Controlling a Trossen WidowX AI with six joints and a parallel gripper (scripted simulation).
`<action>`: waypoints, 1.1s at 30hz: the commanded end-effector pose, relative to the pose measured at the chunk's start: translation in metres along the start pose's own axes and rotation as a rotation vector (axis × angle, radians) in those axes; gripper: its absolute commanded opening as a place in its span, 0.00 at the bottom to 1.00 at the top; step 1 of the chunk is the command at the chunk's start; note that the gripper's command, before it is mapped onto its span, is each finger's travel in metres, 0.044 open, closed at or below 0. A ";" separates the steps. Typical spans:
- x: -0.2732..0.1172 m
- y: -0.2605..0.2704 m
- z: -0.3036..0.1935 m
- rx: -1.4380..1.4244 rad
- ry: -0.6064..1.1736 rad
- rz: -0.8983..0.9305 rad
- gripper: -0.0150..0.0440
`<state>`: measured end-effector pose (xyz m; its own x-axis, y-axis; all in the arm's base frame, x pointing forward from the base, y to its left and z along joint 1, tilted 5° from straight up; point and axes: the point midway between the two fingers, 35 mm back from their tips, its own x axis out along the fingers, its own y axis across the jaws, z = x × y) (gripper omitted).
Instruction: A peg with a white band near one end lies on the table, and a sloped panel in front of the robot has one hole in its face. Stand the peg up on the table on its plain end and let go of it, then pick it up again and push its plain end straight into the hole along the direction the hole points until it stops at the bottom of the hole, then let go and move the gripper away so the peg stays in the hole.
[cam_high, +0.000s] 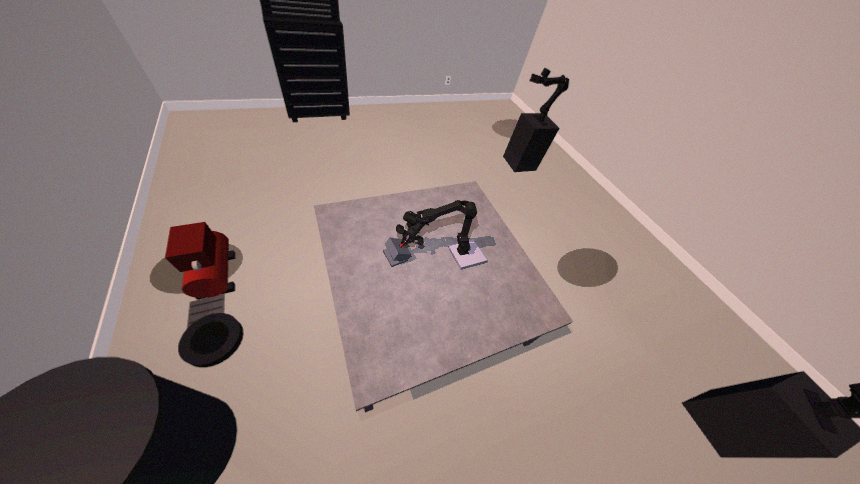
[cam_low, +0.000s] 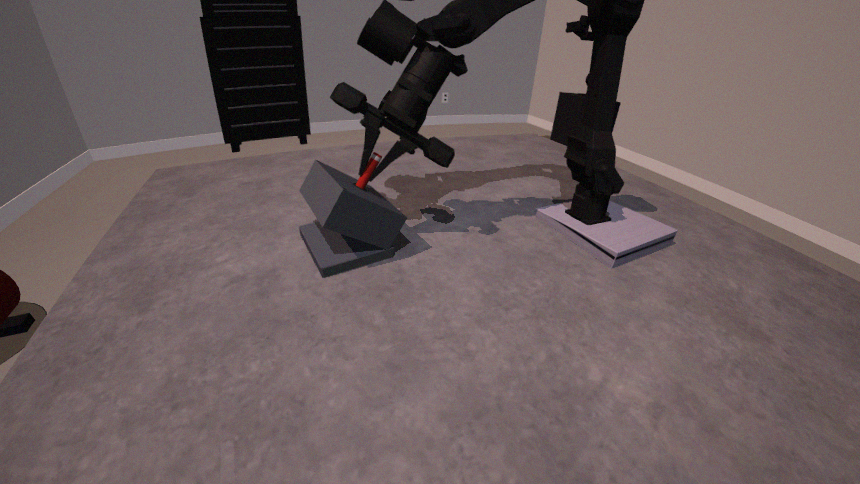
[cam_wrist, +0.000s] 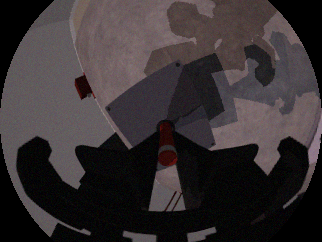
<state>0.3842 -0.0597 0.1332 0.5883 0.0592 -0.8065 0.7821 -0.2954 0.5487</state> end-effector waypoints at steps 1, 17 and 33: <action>0.000 0.000 0.000 0.000 0.000 0.000 0.25; -0.002 0.000 0.000 0.000 0.000 0.000 0.92; -0.033 0.003 0.001 0.002 -0.004 0.001 1.00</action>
<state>0.3694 -0.0628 0.1526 0.5803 0.0521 -0.8128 0.7850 -0.3015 0.5411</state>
